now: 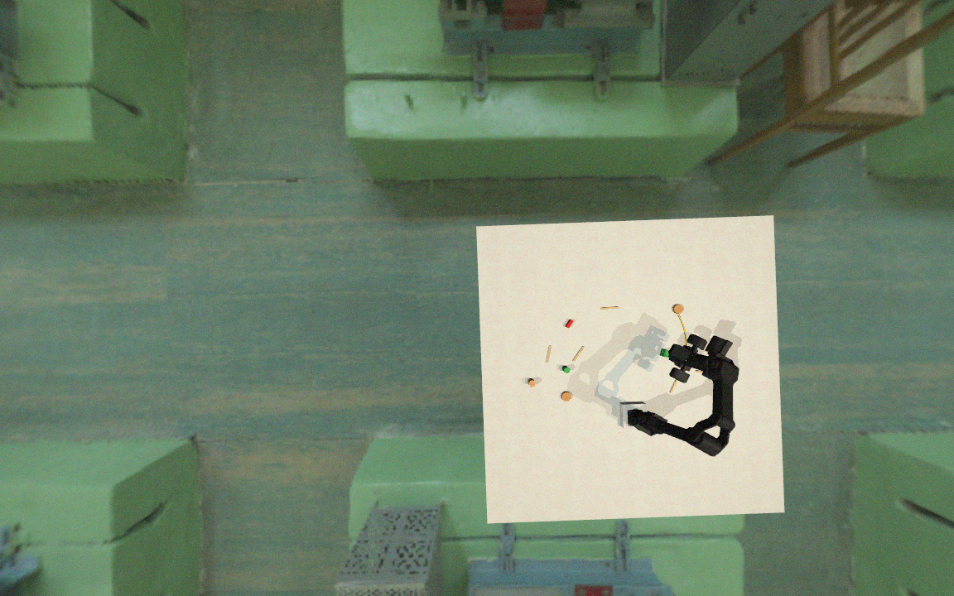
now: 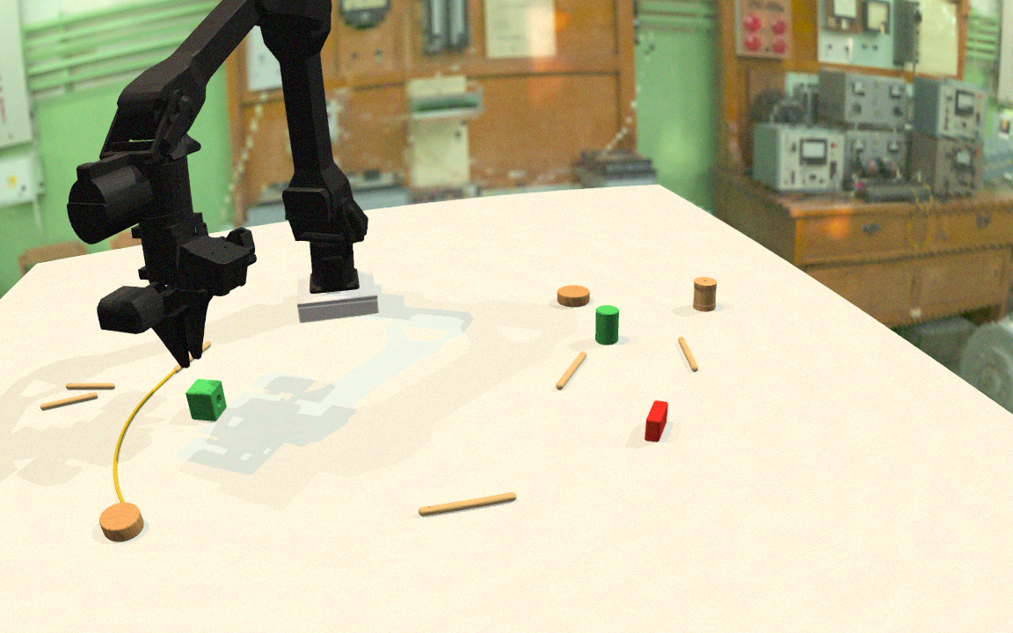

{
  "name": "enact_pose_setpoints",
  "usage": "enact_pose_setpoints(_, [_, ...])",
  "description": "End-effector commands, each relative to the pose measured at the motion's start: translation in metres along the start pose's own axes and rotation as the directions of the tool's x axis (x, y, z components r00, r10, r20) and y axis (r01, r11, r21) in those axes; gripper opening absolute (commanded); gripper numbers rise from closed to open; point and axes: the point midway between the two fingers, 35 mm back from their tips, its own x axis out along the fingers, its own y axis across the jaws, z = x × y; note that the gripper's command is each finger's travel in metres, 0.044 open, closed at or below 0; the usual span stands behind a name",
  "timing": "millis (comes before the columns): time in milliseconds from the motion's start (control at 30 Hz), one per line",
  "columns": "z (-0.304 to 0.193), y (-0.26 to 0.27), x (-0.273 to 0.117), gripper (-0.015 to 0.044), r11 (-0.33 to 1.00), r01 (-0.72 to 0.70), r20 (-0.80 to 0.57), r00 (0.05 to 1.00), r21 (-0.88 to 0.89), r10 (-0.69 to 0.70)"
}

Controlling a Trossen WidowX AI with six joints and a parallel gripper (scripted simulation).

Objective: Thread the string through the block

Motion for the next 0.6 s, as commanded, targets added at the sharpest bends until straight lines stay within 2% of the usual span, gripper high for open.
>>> enact_pose_setpoints(0, [0.0000,0.0000,0.0000,0.0000,1.000,0.000,0.000,1.000,0.000,0.000])
enact_pose_setpoints(467, [0.0000,0.0000,0.0000,0.0000,1.000,0.000,0.000,1.000,0.000,0.000])
enact_pose_setpoints(500, [-0.0005,0.0003,0.0000,0.0026,1.000,0.000,0.000,1.000,0.018,0.000])
enact_pose_setpoints(567, [-0.0043,0.0021,-0.0002,0.0079,0.987,0.000,-0.001,1.000,0.162,0.000])
